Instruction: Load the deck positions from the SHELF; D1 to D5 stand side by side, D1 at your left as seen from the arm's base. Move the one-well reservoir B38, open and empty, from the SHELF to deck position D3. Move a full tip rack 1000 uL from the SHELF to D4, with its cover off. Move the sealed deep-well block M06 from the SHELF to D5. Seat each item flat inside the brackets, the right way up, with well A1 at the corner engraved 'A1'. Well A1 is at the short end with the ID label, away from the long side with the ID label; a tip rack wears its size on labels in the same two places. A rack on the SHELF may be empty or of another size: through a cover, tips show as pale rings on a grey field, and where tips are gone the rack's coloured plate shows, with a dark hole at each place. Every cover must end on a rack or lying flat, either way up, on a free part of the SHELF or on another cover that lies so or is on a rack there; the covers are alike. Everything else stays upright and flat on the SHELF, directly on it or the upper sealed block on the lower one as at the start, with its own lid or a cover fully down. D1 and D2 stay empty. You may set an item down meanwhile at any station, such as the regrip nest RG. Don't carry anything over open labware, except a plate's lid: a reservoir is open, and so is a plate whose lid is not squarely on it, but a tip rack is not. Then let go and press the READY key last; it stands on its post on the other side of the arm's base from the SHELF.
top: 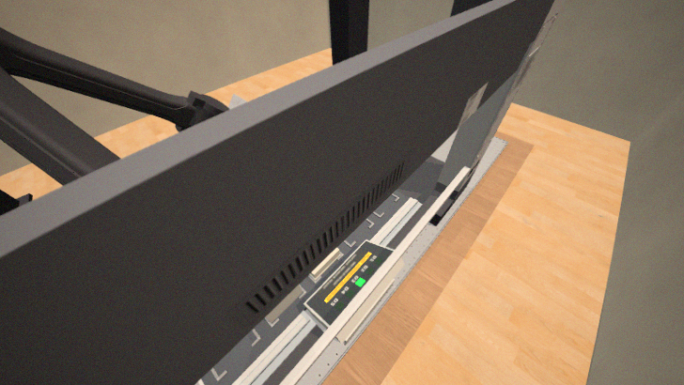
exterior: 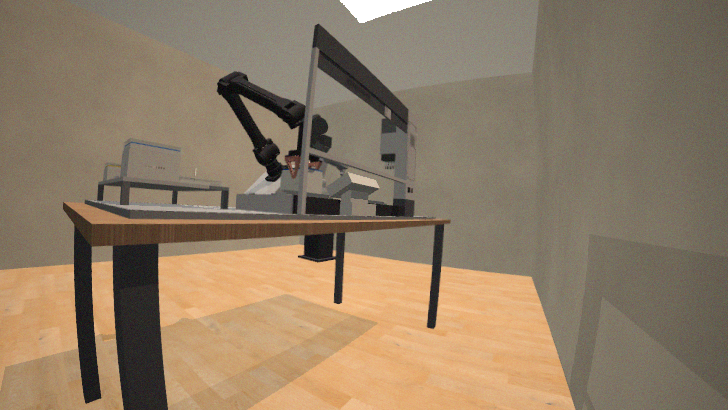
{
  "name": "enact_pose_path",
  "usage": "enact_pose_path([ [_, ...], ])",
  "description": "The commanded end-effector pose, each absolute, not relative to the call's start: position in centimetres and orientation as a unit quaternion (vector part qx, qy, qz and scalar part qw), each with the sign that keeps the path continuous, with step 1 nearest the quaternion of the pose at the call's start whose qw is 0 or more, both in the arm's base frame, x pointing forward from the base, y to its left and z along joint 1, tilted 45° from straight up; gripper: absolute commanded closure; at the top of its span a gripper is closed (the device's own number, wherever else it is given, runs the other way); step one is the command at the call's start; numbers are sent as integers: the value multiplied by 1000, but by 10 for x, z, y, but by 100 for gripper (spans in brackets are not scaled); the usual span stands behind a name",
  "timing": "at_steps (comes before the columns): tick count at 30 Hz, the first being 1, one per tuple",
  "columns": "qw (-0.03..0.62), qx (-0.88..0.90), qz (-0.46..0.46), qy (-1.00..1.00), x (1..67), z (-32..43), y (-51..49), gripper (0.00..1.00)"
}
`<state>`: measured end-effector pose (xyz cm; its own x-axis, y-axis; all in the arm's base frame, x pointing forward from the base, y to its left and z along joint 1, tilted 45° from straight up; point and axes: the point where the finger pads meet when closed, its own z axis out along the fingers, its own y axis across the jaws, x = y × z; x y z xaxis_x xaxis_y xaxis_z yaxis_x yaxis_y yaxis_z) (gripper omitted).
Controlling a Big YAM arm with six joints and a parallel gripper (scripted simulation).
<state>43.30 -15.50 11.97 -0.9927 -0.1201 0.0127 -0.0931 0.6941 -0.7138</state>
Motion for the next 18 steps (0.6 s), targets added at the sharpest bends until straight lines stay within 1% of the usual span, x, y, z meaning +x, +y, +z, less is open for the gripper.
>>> enact_pose_path([
  [1,23,-62,-386,920,438,118,-155,100],
  [18,23,-61,-386,920,438,115,-159,100],
])
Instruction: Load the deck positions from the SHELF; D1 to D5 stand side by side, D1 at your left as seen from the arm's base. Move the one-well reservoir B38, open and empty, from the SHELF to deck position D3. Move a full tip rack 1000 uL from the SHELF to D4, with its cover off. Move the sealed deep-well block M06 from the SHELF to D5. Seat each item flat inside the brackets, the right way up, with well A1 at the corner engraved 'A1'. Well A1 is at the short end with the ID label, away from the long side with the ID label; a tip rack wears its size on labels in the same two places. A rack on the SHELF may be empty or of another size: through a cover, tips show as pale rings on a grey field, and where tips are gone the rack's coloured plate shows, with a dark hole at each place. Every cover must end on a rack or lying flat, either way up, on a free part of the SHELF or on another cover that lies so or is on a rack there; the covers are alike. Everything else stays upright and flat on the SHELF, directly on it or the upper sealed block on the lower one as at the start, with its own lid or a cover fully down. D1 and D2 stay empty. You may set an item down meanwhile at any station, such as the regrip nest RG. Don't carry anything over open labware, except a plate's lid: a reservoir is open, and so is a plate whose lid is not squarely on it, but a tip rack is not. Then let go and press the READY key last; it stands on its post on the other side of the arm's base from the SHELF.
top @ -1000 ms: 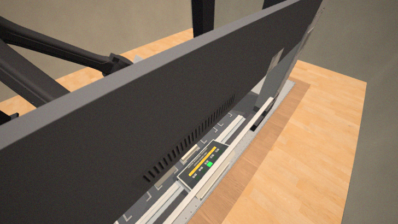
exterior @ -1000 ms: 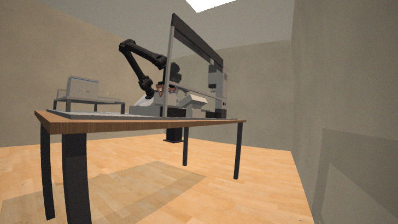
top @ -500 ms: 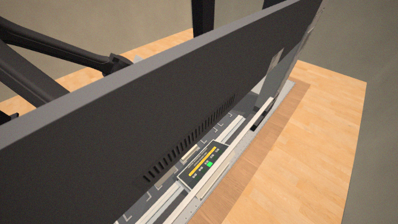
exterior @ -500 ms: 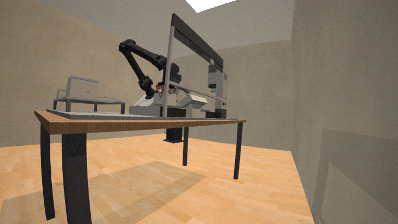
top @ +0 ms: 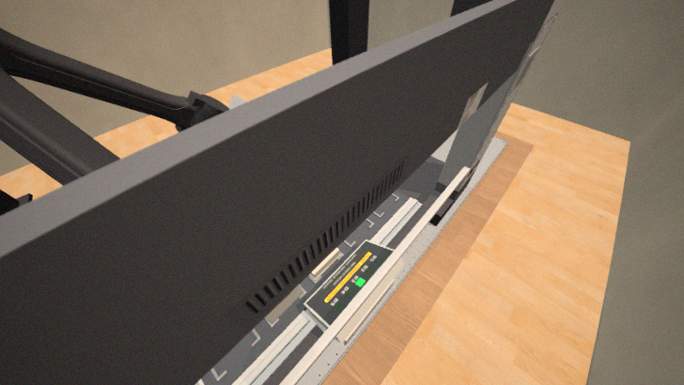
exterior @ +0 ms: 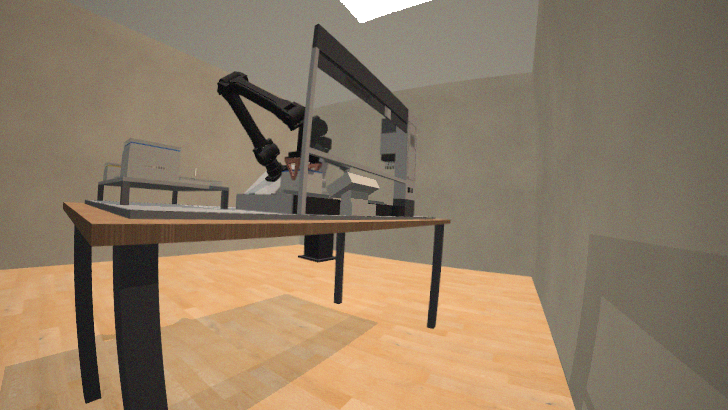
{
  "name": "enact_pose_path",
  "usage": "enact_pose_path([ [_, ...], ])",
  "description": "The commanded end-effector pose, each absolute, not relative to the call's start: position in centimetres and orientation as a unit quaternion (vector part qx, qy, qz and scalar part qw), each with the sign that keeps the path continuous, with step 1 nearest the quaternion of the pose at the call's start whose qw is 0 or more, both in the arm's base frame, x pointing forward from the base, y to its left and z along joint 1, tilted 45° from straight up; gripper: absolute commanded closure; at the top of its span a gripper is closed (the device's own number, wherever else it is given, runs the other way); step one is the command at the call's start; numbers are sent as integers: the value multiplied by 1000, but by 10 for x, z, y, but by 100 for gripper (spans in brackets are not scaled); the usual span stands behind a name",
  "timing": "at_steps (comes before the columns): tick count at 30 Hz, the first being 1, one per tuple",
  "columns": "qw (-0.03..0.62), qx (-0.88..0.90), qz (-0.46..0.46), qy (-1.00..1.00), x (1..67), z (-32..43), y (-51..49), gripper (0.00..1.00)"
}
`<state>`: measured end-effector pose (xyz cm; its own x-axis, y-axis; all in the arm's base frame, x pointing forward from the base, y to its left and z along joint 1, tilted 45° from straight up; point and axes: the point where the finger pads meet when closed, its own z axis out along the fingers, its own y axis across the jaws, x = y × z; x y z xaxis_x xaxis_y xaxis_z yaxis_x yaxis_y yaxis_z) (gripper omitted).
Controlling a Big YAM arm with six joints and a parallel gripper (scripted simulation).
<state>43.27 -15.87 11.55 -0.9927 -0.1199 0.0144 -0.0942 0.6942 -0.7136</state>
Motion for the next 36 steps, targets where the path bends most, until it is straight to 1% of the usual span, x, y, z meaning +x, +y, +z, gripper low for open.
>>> enact_pose_path([
  [1,25,-62,-387,920,440,117,-158,100],
  [2,33,-58,-388,919,443,125,-155,100],
  [36,33,-58,-388,919,443,126,-155,100],
])
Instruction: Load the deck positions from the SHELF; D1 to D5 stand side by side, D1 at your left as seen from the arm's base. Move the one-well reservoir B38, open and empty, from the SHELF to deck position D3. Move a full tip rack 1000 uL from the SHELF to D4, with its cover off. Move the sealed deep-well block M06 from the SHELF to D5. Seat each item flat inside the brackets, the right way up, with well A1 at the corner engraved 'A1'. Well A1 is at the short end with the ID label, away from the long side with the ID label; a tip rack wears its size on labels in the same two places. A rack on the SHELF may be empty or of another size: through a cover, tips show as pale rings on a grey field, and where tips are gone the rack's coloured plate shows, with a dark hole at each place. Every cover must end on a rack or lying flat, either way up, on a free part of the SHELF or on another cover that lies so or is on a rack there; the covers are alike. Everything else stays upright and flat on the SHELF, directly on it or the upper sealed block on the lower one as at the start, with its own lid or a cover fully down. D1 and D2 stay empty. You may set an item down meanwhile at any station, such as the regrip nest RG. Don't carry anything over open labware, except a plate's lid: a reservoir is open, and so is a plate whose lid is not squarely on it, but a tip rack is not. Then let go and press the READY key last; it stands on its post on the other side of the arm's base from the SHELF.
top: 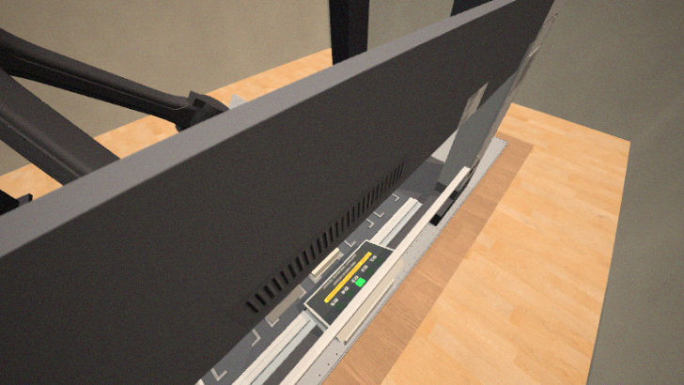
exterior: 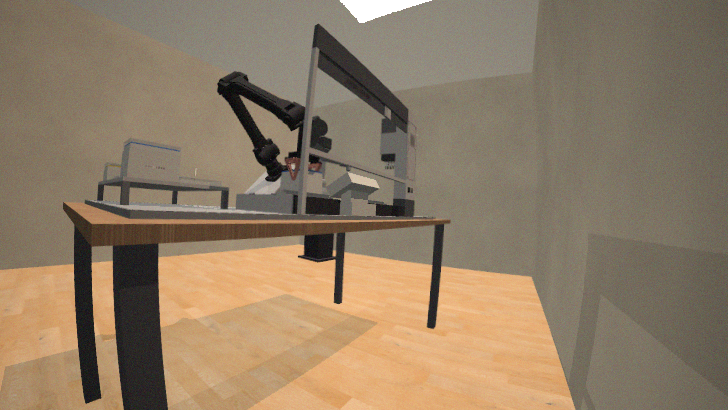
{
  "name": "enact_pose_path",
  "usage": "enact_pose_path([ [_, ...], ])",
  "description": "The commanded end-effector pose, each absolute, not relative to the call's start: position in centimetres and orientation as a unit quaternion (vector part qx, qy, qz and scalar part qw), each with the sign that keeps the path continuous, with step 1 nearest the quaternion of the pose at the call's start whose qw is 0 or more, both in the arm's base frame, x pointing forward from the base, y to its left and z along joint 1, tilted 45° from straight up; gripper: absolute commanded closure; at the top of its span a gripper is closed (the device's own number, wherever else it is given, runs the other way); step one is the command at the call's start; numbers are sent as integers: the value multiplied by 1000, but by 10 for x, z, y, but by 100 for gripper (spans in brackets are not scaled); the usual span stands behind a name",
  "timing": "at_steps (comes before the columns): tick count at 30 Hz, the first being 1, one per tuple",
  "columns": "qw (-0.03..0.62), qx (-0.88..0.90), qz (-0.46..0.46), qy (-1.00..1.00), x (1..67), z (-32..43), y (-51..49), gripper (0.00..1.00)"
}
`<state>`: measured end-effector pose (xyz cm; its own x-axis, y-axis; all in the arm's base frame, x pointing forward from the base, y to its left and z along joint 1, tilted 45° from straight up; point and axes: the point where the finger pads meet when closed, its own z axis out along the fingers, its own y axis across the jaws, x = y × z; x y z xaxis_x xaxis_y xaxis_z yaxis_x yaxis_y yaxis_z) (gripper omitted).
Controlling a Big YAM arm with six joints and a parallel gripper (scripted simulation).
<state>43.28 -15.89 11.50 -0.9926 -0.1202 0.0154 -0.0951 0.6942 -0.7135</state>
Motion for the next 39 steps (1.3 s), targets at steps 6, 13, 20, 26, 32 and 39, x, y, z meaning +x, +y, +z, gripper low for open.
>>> enact_pose_path([
  [6,33,-58,-388,919,443,126,-155,100],
  [13,33,-58,-388,919,443,126,-155,0],
  [20,33,-58,-388,919,443,126,-155,0],
  [26,33,-58,-388,919,443,126,-155,0],
  [32,33,-58,-388,919,443,126,-155,0],
  [39,33,-58,-388,919,443,126,-155,0],
])
